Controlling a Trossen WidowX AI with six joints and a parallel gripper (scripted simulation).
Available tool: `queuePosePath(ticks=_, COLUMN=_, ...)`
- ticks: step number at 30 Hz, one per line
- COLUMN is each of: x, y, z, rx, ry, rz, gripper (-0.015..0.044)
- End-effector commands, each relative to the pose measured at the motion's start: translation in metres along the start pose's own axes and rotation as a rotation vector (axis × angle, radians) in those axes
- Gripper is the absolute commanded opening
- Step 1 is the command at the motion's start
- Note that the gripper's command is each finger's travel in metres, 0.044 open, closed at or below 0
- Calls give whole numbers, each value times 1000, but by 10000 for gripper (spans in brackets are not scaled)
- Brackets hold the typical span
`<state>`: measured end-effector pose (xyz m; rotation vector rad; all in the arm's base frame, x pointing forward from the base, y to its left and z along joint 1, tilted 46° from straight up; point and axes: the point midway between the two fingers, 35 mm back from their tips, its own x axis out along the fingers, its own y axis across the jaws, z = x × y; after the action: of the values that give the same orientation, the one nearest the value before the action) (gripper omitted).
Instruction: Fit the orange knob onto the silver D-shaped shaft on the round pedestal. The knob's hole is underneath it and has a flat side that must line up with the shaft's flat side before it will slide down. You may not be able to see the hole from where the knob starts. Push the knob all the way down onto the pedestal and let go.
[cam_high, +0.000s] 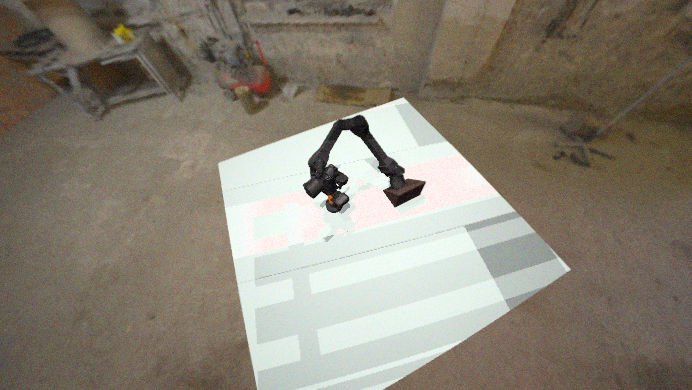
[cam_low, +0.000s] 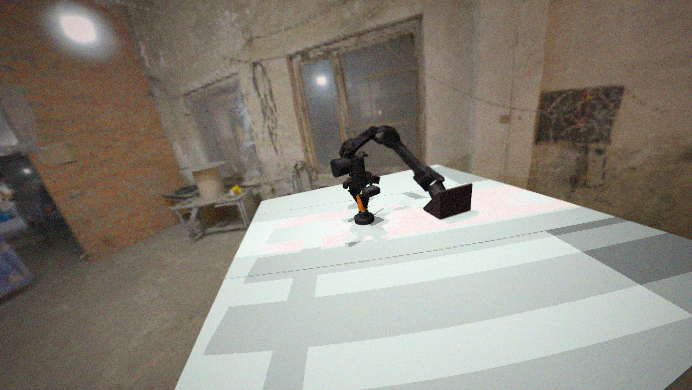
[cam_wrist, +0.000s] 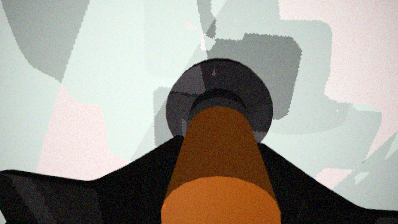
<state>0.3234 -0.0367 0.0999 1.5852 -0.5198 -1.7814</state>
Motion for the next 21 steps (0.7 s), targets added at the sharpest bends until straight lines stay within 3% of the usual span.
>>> queuePosePath(ticks=1, x=4, y=1, z=-2, rx=5, ry=4, rz=3, gripper=0)
queuePosePath(ticks=21, x=14, y=0, z=-4, rx=54, ry=4, rz=3, gripper=0)
